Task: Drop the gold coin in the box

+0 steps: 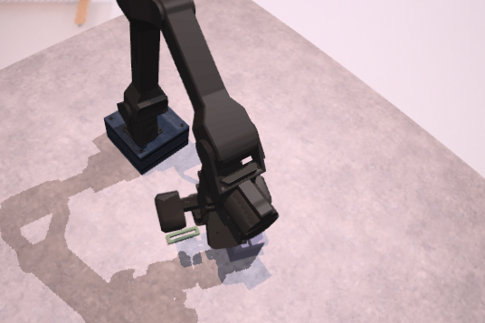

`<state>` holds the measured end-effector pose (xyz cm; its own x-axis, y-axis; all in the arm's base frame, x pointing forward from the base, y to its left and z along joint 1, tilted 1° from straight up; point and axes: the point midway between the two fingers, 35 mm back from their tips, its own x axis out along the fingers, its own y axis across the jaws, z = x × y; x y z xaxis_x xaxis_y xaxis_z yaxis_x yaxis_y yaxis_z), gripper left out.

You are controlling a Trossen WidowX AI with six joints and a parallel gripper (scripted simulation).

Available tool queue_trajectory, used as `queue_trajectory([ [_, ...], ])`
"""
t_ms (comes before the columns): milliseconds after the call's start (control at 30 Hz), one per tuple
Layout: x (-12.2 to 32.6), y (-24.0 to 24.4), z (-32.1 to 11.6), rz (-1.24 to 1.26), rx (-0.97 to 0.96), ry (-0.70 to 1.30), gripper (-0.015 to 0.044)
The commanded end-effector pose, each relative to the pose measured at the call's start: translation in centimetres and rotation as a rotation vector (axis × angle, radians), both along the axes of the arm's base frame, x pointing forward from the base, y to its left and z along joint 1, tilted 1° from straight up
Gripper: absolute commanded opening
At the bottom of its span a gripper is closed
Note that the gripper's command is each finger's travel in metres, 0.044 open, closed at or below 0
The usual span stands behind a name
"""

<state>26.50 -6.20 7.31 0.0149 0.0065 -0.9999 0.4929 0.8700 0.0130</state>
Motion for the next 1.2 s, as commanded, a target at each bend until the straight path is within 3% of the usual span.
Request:
queue_trajectory([
  [0,0.8,0.7,0.1,-0.002,0.006,-0.002,0.0],
  [800,4.4,5.3,0.0,-0.002,0.01,-0.005,0.0],
  [1167,4.1,5.1,0.0,0.003,0.005,-0.004,0.0],
])
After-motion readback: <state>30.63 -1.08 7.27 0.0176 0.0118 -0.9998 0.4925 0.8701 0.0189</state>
